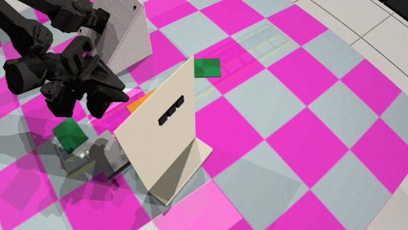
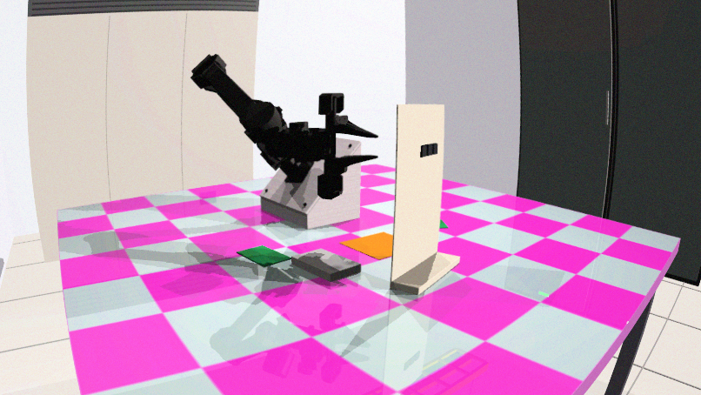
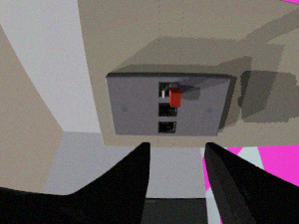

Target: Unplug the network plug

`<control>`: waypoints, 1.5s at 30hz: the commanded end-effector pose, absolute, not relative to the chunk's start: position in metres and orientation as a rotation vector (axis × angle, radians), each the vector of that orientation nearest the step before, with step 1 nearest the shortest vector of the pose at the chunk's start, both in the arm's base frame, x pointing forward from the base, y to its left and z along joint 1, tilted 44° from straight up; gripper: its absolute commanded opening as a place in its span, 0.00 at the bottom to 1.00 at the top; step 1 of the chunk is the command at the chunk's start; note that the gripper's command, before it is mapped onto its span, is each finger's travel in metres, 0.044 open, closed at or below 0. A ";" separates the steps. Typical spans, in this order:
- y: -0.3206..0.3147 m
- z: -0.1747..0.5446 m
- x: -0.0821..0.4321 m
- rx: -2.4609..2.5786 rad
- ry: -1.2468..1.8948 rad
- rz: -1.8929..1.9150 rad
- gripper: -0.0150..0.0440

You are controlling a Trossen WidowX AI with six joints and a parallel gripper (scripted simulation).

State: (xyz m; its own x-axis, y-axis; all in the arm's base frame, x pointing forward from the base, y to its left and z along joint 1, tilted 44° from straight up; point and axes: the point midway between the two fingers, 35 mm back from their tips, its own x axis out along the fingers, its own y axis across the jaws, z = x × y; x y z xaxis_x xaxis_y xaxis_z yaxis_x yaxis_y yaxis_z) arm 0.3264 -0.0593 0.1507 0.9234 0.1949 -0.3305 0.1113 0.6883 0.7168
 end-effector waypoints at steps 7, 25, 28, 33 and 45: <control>-0.060 0.148 0.340 0.820 0.402 0.043 0.52; -0.060 0.146 0.363 0.820 0.401 0.044 0.52; -0.060 0.145 0.367 0.820 0.401 0.044 0.52; -0.060 0.144 0.373 0.820 0.401 0.044 0.52; -0.059 0.140 0.388 0.821 0.400 0.045 0.52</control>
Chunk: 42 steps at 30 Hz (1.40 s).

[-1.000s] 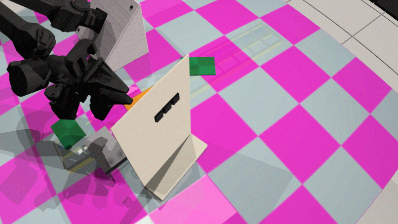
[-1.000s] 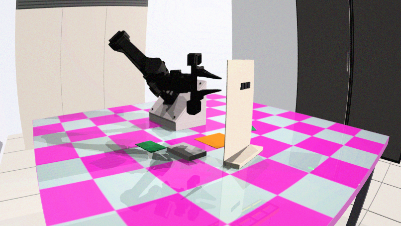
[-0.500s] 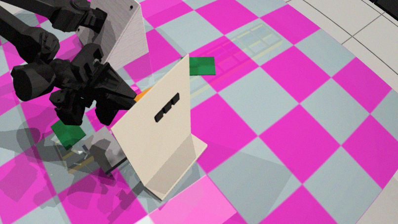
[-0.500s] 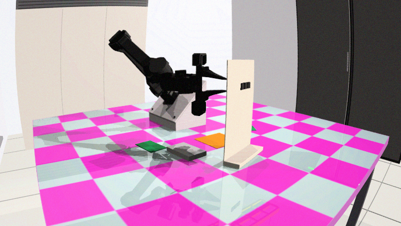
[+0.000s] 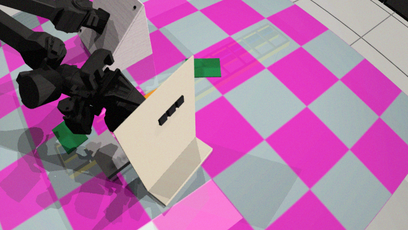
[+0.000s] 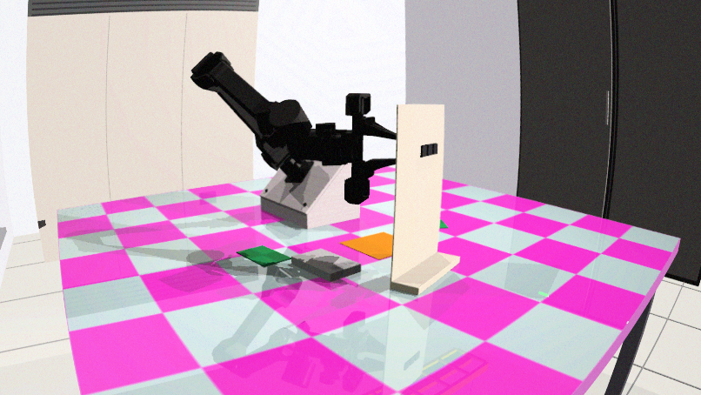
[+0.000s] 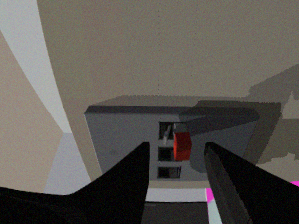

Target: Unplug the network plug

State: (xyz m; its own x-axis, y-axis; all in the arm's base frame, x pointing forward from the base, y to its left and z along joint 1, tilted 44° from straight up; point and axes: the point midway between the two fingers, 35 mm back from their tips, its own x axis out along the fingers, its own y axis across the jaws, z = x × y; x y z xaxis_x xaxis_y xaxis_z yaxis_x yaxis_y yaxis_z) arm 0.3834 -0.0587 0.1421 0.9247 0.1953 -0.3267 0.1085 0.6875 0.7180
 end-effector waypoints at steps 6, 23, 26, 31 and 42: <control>-0.059 0.138 0.394 0.821 0.399 0.045 0.52; -0.059 0.138 0.394 0.821 0.399 0.045 0.25; -0.059 0.138 0.394 0.821 0.399 0.045 0.25; -0.059 0.139 0.392 0.821 0.399 0.045 0.25; -0.059 0.140 0.387 0.821 0.400 0.045 0.25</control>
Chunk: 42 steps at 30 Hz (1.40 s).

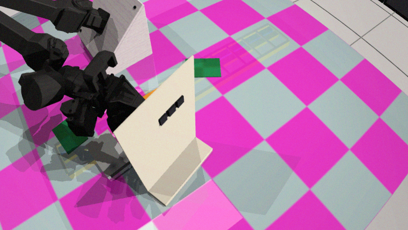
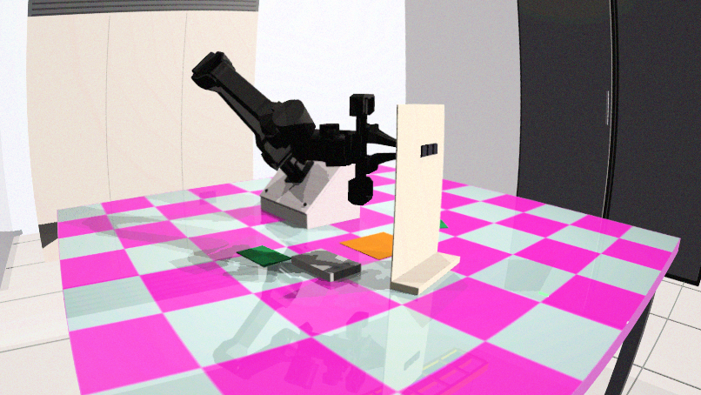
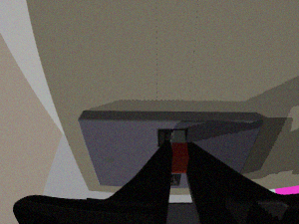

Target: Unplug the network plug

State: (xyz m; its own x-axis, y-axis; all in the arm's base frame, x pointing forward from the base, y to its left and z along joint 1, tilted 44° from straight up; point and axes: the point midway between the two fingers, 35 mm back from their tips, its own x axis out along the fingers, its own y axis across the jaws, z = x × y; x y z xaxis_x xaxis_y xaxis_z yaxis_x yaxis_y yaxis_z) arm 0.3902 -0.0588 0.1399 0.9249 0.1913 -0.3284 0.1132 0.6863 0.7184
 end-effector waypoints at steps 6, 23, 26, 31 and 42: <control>-0.059 0.141 0.383 0.821 0.400 0.045 0.25; -0.059 0.142 0.374 0.821 0.400 0.044 0.25; -0.060 0.143 0.373 0.821 0.400 0.044 0.25; -0.060 0.143 0.370 0.821 0.401 0.044 0.25; -0.060 0.144 0.365 0.821 0.401 0.044 0.25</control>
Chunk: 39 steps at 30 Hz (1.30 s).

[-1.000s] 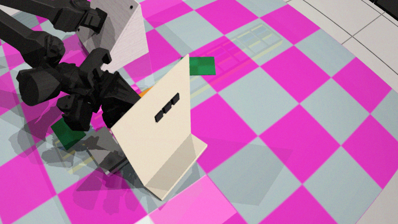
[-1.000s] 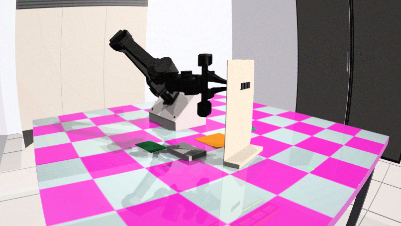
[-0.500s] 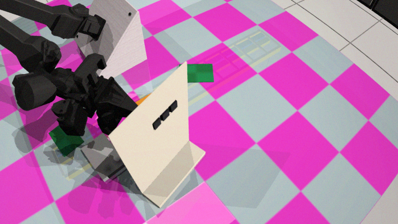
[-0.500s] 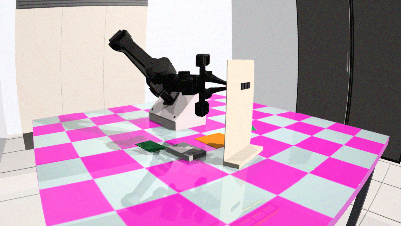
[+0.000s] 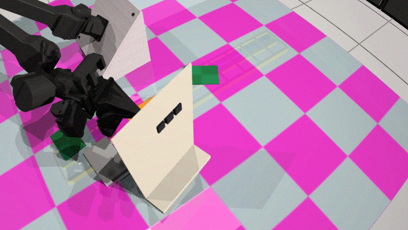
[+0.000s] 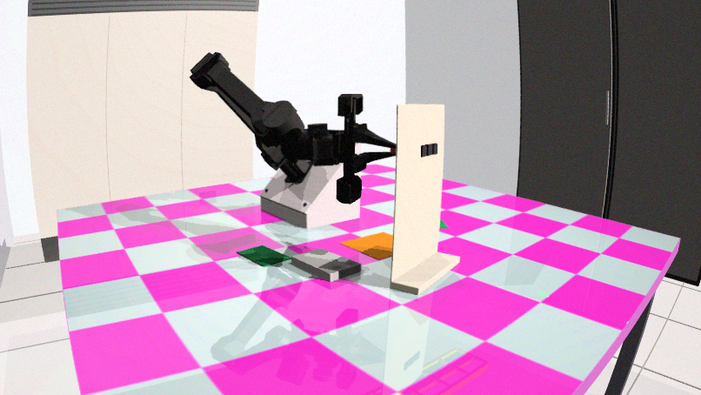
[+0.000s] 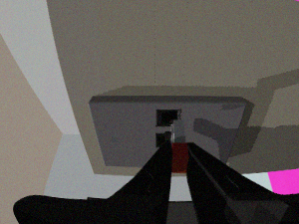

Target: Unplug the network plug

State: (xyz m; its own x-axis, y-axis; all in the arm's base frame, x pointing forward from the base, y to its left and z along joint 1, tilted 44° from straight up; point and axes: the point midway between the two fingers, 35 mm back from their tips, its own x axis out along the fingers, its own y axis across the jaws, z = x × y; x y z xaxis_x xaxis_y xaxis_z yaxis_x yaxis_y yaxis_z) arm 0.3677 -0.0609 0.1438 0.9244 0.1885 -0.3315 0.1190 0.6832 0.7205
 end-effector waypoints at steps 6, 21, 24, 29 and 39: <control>-0.060 0.145 0.362 0.821 0.401 0.044 0.25; -0.061 0.147 0.354 0.821 0.401 0.044 0.25; -0.061 0.147 0.353 0.821 0.401 0.044 0.25; -0.061 0.148 0.350 0.821 0.401 0.044 0.25; -0.061 0.149 0.345 0.820 0.402 0.044 0.25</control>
State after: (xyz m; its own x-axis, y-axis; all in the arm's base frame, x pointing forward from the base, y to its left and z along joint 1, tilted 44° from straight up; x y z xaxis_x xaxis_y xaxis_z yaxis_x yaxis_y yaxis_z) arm 0.3480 -0.0622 0.1479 0.9238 0.1886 -0.3331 0.1203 0.6832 0.7203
